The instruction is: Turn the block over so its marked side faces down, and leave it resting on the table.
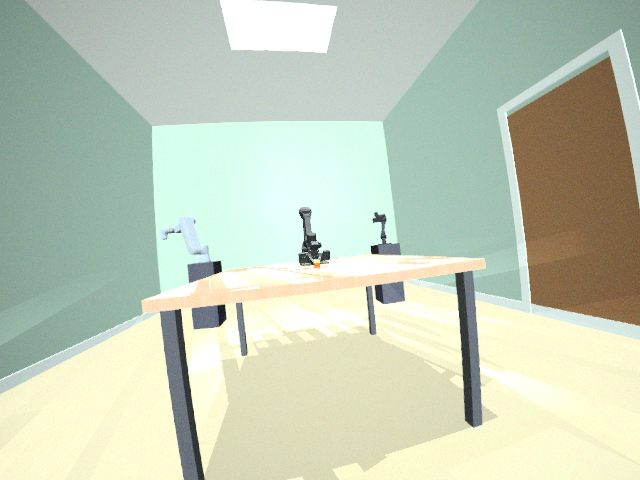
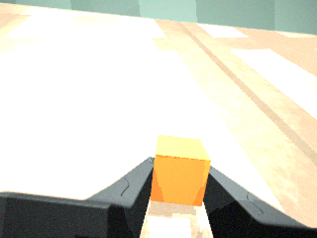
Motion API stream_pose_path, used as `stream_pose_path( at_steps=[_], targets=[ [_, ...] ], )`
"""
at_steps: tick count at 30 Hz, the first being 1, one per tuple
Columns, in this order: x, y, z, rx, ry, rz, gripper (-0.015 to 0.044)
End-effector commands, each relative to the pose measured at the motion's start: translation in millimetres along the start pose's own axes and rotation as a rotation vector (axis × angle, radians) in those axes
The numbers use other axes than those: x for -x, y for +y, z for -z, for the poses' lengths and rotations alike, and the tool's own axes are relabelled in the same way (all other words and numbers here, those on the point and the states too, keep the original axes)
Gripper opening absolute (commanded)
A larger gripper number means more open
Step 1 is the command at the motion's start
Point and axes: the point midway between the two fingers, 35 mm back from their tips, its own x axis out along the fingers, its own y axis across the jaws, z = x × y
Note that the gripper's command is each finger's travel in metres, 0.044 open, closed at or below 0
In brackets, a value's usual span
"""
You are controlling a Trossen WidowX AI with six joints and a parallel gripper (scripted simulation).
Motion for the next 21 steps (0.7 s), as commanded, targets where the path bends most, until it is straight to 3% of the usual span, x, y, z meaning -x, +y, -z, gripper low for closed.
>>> stream_pose_path(
  at_steps=[1,8,21],
  targets=[
    [0.5,-0.6,0.7,-0.004,-0.002,0.004,0.0000],
    [0.5,-0.6,0.7,-0.004,-0.002,0.004,0.0000],
    [0.5,-0.6,0.7,-0.004,-0.002,0.004,0.0341]
  ],
)
